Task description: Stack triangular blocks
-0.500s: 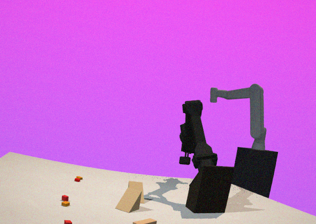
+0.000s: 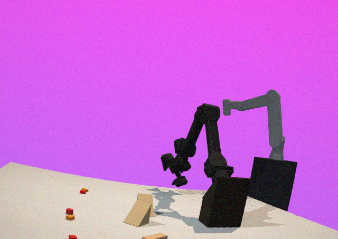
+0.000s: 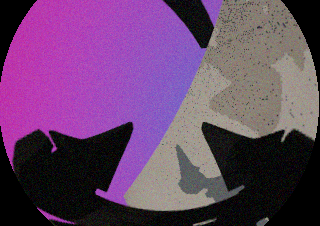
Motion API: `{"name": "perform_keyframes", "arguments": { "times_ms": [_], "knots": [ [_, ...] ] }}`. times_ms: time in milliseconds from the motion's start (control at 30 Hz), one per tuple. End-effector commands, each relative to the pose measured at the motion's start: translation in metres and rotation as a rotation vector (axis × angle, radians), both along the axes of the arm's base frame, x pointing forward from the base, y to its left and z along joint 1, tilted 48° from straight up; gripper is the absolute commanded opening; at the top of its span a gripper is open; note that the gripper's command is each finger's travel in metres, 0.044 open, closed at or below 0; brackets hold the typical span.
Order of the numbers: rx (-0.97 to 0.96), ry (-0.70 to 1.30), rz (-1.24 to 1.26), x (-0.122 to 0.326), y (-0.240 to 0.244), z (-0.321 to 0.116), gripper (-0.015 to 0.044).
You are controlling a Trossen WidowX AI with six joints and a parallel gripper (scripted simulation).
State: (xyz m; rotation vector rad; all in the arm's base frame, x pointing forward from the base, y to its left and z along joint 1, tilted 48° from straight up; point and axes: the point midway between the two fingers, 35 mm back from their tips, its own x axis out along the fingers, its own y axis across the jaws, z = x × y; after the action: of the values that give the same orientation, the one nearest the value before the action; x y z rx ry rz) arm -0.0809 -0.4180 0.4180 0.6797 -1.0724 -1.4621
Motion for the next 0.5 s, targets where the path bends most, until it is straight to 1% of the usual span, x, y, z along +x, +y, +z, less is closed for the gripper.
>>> {"name": "perform_keyframes", "arguments": {
  "times_ms": [0, 133, 233, 333, 467],
  "knots": [
    [0.129, 0.208, 0.106, 0.052, -0.003, -0.036, 0.0440],
    [0.234, 0.458, 0.242, 0.108, 0.003, -0.074, 0.0440],
    [0.278, 0.602, 0.362, 0.149, 0.013, -0.098, 0.0440],
    [0.300, 0.698, 0.428, 0.170, 0.021, -0.113, 0.0440],
    [0.331, 0.917, 0.550, 0.205, 0.041, -0.148, 0.0440]
  ]
}}
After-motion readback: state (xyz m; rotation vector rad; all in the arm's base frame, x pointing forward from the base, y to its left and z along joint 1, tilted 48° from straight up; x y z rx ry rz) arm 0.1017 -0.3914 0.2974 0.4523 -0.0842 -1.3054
